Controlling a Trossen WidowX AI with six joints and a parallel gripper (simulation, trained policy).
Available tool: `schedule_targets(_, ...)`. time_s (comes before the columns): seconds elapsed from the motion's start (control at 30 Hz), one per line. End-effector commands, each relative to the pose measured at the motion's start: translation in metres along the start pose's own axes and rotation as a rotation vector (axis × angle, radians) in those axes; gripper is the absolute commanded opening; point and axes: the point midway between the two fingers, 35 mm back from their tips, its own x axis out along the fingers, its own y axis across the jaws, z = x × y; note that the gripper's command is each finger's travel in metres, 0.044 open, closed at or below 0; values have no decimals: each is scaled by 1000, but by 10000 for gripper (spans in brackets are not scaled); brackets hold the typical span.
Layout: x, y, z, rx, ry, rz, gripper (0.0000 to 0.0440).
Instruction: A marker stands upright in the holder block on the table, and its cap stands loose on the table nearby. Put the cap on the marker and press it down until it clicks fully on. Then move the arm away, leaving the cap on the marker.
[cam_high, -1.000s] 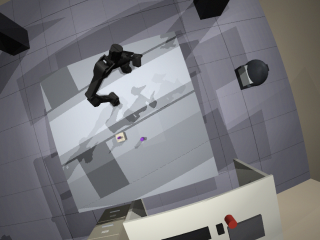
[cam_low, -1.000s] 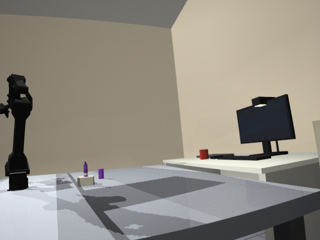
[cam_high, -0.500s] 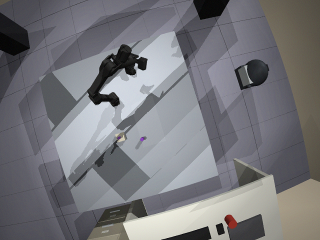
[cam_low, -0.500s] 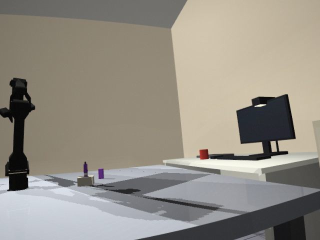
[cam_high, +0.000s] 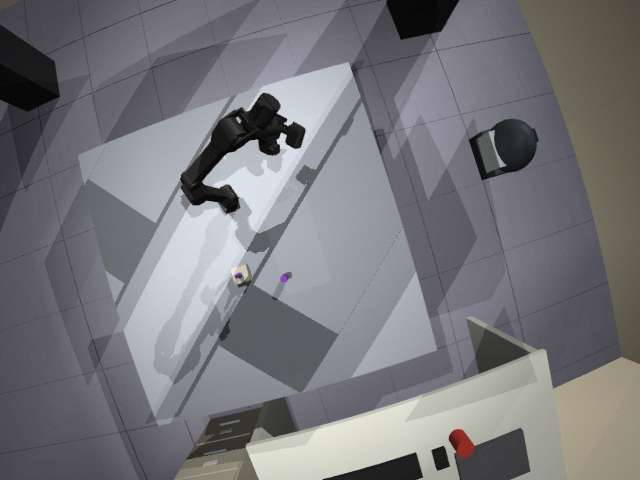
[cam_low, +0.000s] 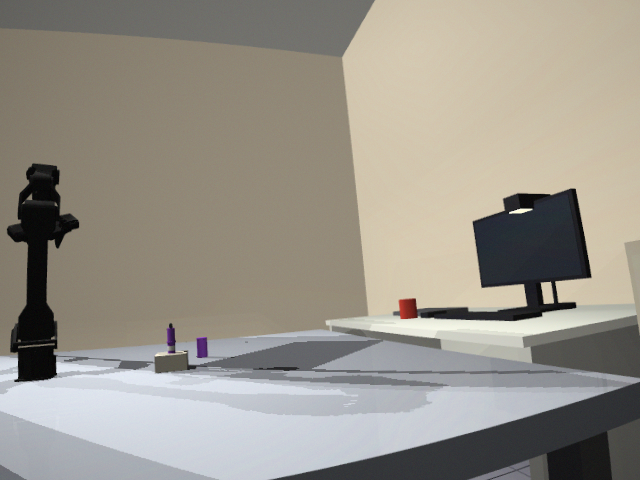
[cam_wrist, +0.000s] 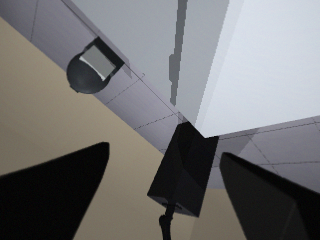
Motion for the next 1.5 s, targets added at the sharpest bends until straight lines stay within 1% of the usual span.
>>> schedule_targets(0.0, 7, 5, 4, 27, -24, -5, 330)
schedule_targets(0.73, 39, 40, 36, 170, -156, -3, 333)
schedule_targets(1.47, 64, 77, 75, 324, -269, 0, 335)
